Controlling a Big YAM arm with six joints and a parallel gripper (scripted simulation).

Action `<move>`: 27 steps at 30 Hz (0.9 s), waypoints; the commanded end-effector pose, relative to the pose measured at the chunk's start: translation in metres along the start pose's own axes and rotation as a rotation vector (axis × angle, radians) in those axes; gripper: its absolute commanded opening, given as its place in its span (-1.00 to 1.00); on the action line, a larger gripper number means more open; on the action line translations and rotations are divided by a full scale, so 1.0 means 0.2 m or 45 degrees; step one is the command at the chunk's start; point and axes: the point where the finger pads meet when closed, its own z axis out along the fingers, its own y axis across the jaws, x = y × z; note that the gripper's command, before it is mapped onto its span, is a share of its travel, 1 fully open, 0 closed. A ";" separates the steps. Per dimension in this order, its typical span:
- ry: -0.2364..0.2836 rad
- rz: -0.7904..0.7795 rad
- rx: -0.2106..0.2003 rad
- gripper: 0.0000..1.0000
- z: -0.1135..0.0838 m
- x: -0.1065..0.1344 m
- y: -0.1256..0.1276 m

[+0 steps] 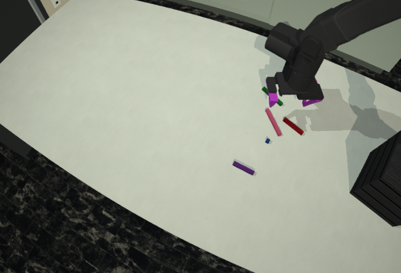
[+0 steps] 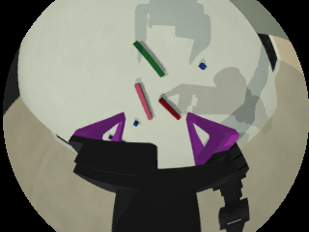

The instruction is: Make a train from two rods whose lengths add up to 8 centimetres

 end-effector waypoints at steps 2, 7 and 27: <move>-0.018 0.187 -0.020 1.00 -0.03 -0.09 0.07; -0.017 0.282 -0.021 1.00 -0.03 -0.11 0.08; -0.013 0.637 -0.019 1.00 -0.04 -0.15 0.11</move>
